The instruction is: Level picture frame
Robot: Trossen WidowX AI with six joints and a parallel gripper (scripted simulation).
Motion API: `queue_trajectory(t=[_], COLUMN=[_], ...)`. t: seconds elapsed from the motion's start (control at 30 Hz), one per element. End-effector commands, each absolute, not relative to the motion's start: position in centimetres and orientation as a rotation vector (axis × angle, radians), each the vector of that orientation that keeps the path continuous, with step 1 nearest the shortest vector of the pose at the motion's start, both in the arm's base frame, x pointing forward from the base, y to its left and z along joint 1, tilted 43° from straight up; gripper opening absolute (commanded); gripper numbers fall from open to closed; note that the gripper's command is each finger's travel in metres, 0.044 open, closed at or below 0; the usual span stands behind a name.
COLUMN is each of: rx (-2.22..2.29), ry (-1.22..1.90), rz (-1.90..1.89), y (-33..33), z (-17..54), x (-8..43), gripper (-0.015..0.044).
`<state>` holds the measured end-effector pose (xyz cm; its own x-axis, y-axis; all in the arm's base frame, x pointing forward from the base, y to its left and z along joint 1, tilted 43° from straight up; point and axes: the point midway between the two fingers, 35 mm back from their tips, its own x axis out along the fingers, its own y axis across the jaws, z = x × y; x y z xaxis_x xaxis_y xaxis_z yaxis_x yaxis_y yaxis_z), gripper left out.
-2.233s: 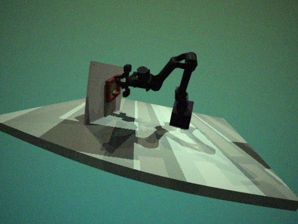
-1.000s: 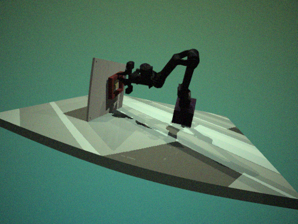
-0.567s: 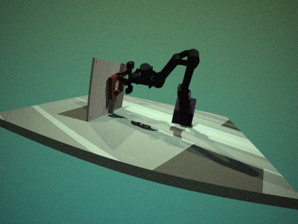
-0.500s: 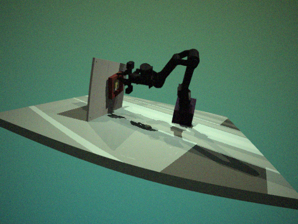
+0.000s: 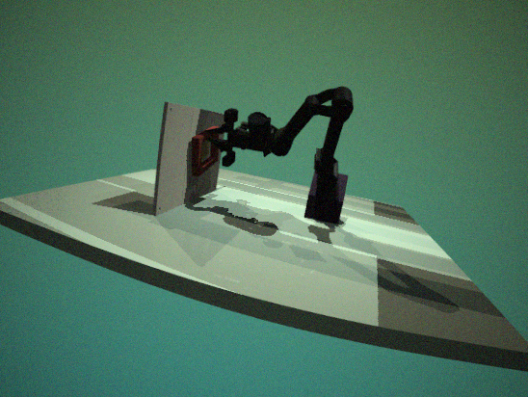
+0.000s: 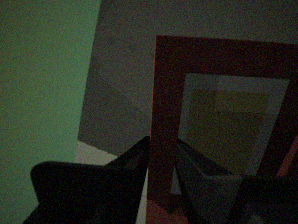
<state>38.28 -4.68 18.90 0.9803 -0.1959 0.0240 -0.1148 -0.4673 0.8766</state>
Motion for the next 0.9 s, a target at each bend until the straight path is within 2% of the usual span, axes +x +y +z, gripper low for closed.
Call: queue_trajectory(t=[0.0, 0.87], rx=[2.066, 2.062], ry=[-0.231, -0.217], rz=[-0.093, -0.093], y=[-4.86, -4.39], z=[18.98, 18.33], x=[38.24, 38.39], gripper=[0.0, 0.0])
